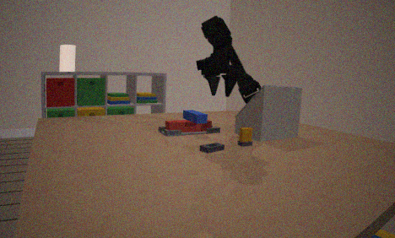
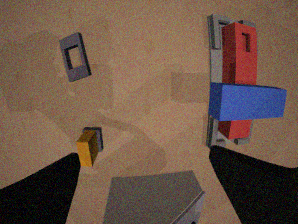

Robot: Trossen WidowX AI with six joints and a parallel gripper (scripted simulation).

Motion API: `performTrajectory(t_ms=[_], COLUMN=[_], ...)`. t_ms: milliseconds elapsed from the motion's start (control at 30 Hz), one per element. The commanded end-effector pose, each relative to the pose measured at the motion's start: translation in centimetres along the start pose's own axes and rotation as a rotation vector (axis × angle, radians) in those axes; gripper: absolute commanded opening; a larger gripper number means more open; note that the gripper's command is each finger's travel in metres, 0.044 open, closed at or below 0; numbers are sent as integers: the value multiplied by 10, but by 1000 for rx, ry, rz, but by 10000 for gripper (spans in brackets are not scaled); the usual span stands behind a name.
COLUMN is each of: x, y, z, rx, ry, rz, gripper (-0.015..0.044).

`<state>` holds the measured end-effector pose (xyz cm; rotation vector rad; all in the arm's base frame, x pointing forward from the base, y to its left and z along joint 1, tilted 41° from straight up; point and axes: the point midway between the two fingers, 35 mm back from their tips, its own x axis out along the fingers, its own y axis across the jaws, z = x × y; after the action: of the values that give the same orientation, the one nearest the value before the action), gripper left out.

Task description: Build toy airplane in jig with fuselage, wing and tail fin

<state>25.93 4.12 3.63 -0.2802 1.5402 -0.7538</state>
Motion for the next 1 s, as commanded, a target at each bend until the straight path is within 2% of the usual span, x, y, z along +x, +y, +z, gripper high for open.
performTrajectory(t_ms=[0, 100, 367, 533, 967], x=[7, 12, 15, 68, 85], y=[59, 84, 86, 83, 82], z=[-36, -57, -58, -59, -59], rx=[7, 13, 13, 14, 14], ry=[10, 9, 9, 8, 8], rz=[-16, -32, -33, -34, -35], gripper=[440, 440, 440, 440, 440])
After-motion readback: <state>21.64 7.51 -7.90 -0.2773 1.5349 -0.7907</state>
